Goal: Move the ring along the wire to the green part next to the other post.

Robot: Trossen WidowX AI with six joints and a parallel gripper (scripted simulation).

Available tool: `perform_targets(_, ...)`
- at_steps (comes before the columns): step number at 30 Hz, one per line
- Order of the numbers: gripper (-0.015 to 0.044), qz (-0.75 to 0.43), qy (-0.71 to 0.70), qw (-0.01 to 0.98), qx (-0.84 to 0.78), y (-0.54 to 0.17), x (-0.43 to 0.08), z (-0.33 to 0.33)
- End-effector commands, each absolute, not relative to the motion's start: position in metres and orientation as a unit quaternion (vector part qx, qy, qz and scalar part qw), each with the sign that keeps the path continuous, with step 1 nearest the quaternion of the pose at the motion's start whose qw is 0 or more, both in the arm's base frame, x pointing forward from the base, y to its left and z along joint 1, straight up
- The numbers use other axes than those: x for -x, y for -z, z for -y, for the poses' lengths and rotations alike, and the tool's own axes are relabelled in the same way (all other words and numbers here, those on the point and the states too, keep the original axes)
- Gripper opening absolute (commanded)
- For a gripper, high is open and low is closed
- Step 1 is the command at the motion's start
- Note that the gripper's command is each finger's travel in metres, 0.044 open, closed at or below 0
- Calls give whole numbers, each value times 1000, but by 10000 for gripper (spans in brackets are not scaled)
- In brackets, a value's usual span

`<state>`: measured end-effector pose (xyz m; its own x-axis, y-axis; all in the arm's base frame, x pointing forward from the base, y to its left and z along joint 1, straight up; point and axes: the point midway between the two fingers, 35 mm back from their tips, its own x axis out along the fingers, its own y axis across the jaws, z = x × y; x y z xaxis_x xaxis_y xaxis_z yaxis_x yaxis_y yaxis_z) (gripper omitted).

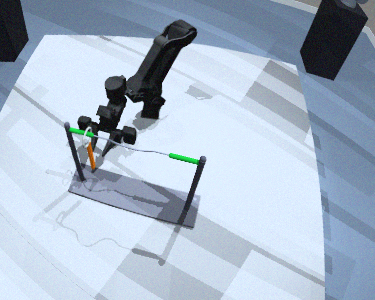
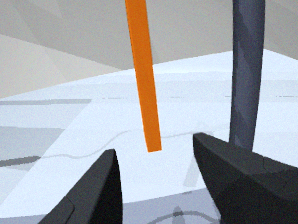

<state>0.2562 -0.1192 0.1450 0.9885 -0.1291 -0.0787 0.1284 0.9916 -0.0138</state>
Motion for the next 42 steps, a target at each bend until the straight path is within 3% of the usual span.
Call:
perform_targets(1, 160, -39, 66, 997, 1, -146, -263, 121)
perform_targets(42, 160, -36, 66, 997, 1, -141, -323, 130)
